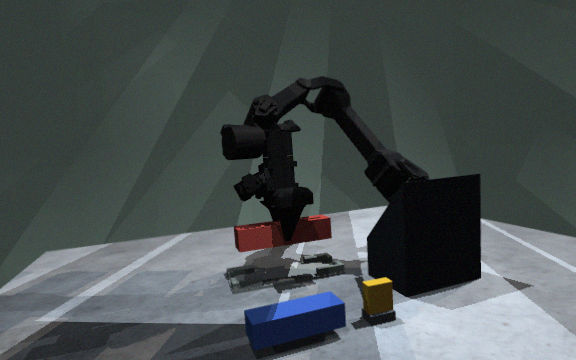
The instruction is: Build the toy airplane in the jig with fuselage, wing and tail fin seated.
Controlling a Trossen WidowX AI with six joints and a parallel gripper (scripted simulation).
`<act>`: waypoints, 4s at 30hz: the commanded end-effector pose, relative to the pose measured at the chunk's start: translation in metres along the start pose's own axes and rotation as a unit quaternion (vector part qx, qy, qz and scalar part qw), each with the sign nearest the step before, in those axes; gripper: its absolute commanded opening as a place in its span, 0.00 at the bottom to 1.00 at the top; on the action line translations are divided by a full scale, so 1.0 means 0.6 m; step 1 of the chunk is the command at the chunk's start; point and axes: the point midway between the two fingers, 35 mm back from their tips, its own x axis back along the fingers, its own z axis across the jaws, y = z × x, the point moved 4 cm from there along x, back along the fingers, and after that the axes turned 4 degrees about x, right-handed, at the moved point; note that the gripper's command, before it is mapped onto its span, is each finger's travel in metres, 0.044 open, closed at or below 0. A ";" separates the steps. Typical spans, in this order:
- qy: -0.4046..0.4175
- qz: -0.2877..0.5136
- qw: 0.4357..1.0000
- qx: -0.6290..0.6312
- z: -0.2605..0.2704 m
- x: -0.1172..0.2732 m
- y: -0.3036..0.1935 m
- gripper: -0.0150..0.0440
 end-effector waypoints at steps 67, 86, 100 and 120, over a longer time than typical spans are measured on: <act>-0.017 0.002 0.999 -0.045 -0.081 -0.104 -0.036 0.58; -0.015 0.002 0.999 -0.048 -0.081 -0.101 -0.035 0.53; -0.015 0.002 0.999 -0.048 -0.081 -0.101 -0.035 1.00; -0.014 0.002 0.999 -0.045 -0.068 0.076 -0.024 1.00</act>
